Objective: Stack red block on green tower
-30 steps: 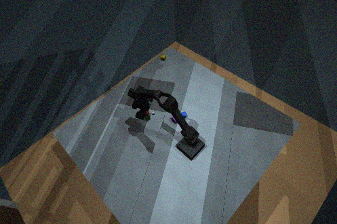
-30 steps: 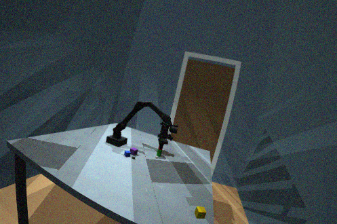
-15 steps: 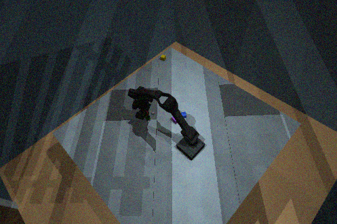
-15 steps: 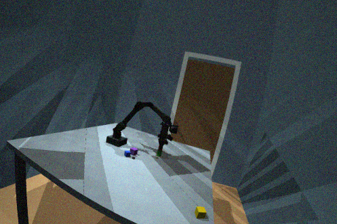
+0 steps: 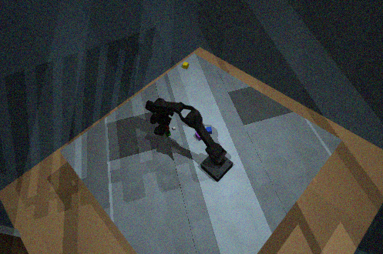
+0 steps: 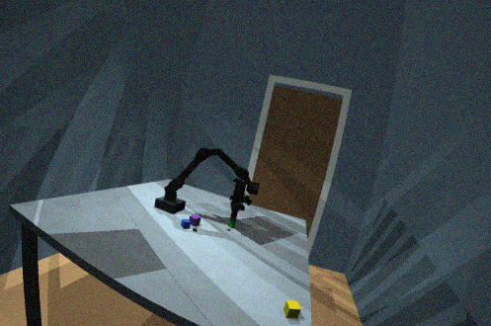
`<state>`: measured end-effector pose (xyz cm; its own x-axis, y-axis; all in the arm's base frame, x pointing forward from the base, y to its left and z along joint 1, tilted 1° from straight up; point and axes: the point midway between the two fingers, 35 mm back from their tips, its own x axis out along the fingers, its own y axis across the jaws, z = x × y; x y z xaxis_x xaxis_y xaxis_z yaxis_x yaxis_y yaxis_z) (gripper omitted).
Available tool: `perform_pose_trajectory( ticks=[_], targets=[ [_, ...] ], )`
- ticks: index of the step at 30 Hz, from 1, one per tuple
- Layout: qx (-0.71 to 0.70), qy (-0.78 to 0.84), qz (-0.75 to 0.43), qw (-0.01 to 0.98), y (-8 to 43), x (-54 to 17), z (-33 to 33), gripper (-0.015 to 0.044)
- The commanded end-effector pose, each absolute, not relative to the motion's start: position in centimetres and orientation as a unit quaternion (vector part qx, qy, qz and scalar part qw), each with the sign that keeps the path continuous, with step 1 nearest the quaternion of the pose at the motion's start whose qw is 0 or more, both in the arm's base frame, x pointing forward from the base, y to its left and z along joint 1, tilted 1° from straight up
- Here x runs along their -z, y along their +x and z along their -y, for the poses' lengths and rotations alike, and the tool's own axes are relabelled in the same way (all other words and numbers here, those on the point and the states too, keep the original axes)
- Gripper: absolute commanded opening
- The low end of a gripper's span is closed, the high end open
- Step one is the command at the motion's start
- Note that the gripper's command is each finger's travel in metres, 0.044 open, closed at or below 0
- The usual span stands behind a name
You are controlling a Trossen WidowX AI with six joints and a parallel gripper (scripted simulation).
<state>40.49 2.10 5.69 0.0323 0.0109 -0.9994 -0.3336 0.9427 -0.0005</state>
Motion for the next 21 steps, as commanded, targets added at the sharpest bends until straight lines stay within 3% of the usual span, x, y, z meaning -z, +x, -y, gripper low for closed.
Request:
perform_pose_trajectory(
  ticks=[1,17,21],
  targets=[
    [-0.124,-0.118,-0.685,0.708,40.5,-6.05,-2.15,0.0],
    [-0.122,-0.118,-0.685,0.709,40.52,-5.71,-2.1,0.042],
    [-0.122,-0.118,-0.685,0.709,40.52,-5.71,-2.1,0.044]
  ],
)
